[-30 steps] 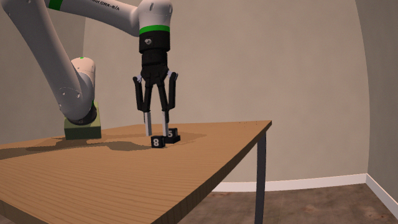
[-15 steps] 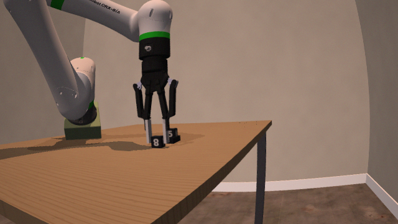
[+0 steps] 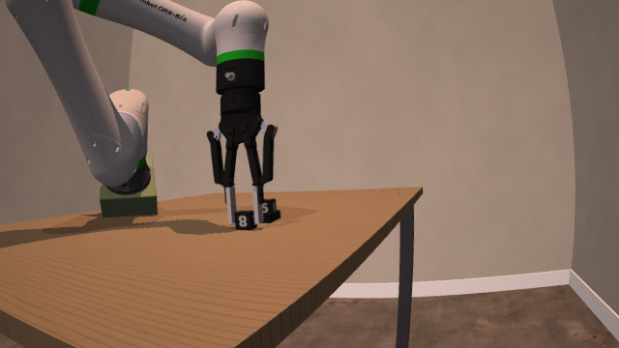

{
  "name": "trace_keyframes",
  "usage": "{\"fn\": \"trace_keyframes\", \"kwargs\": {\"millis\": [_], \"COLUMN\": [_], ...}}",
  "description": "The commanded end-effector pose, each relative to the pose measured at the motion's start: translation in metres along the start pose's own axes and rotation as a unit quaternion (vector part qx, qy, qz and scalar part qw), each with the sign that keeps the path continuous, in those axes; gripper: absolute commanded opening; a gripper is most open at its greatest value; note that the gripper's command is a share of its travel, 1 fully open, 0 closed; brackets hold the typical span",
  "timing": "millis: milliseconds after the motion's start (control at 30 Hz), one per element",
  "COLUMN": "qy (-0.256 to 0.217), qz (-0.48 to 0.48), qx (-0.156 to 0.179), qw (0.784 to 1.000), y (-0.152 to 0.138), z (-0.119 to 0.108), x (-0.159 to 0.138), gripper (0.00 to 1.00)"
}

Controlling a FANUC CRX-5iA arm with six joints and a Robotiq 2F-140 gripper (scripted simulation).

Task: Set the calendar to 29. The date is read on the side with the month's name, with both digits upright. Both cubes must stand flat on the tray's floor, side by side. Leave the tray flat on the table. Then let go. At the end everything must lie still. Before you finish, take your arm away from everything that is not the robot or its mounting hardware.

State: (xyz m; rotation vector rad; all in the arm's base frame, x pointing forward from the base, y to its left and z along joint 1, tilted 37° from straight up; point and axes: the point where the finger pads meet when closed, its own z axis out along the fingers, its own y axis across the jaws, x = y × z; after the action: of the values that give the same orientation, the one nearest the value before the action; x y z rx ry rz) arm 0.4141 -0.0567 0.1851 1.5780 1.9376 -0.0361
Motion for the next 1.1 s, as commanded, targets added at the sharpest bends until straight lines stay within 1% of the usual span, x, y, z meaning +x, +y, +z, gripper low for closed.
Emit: {"fn": "trace_keyframes", "kwargs": {"millis": [0,800,833,1067], "qy": [0.0,0.0,0.0,0.0], "qz": [0.0,0.0,0.0,0.0], "qx": [0.0,0.0,0.0,0.0], "qw": [1.0,1.0,1.0,1.0], "y": [0.0002,0.0002,0.0002,0.0002], "z": [-0.0002,-0.0002,-0.0002,-0.0002], "x": [0.0001,0.0001,0.0001,0.0001], "gripper": [0.29,0.29,0.17,0.17]}}
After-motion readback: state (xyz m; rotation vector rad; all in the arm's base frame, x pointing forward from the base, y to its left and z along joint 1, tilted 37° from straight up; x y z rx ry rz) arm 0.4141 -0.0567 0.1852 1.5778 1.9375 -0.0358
